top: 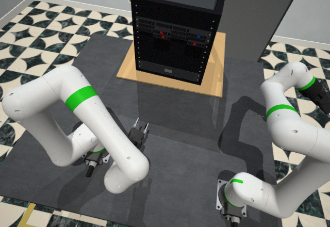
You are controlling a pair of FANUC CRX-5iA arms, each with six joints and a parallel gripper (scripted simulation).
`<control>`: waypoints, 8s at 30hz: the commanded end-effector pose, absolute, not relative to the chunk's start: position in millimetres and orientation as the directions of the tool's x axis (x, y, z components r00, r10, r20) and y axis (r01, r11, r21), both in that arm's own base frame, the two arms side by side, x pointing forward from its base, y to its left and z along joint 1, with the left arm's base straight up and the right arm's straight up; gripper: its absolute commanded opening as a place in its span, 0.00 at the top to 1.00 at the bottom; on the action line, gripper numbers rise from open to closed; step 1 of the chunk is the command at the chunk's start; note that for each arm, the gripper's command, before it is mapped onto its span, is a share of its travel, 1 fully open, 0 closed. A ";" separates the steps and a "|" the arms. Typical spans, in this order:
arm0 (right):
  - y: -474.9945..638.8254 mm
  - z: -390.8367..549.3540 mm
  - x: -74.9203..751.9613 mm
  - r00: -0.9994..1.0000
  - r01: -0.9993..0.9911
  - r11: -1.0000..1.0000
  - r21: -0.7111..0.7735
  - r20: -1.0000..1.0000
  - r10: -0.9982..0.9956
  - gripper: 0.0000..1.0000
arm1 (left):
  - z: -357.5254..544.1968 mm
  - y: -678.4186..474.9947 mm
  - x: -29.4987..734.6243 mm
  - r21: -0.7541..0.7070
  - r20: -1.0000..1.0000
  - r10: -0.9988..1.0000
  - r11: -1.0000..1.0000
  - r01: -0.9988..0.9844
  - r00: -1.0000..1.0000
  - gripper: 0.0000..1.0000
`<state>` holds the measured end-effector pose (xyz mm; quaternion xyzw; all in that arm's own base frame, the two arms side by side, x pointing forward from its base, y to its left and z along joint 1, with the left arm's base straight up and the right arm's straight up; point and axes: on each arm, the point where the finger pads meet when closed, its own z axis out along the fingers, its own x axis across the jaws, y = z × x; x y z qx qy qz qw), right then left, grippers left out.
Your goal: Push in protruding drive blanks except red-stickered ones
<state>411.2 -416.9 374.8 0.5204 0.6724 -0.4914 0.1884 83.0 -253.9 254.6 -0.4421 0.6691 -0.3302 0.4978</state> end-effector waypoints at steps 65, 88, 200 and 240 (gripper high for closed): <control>-474.9 289.7 10.1 1.000 0.021 -1.000 0.000 0.000 0.021 0.00 | 419.2 -342.9 394.2 -0.129 0.991 -0.132 -0.989 -0.072 0.037 0.00; -474.9 289.7 10.1 1.000 0.021 -1.000 0.000 0.000 0.021 0.00 | 441.8 -333.7 422.3 -0.003 1.000 -0.003 -0.998 -0.059 0.000 0.00; -474.9 289.7 10.1 1.000 0.021 -1.000 0.000 0.000 0.021 0.00 | 441.0 -476.8 555.1 0.001 1.000 0.001 -0.998 -0.058 -0.001 0.00; -474.9 289.7 10.1 1.000 0.021 -1.000 0.000 0.000 0.021 0.00 | 441.0 -476.8 555.1 0.001 1.000 0.001 -0.998 -0.058 -0.001 0.00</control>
